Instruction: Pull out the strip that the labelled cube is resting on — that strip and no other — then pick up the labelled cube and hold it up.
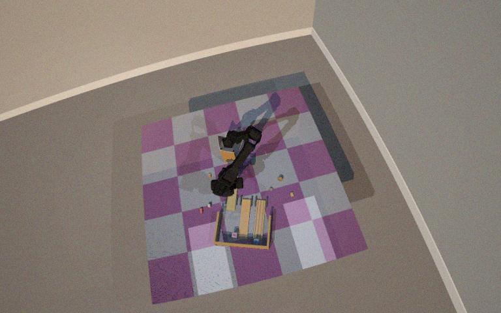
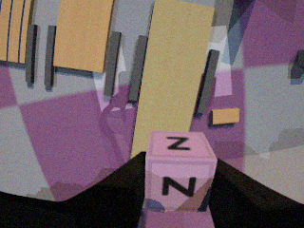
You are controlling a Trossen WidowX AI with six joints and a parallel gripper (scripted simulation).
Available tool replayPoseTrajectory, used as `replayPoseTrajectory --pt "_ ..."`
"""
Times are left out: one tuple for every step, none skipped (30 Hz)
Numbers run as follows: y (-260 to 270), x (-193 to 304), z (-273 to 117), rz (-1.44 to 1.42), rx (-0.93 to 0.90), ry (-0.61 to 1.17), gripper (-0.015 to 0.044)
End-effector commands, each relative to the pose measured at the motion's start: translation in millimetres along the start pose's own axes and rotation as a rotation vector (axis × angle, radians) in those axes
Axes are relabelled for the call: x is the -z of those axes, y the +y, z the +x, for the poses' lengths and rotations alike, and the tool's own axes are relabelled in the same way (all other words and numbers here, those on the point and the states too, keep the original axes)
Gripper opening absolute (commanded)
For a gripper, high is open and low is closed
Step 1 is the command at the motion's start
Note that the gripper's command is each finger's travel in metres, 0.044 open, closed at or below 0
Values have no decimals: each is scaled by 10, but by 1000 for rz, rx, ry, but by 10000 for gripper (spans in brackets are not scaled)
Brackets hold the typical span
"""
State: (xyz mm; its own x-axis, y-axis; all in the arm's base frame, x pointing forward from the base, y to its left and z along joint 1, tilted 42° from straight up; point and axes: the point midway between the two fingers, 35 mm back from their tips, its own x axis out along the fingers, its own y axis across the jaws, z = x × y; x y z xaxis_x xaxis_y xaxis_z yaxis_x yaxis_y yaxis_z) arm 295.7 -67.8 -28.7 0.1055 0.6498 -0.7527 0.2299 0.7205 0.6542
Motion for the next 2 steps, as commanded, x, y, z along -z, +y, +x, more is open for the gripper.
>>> replayPoseTrajectory --pt "-3 3 -5 -4 3 2 0" --pt "-3 3 -5 -4 3 2 0"
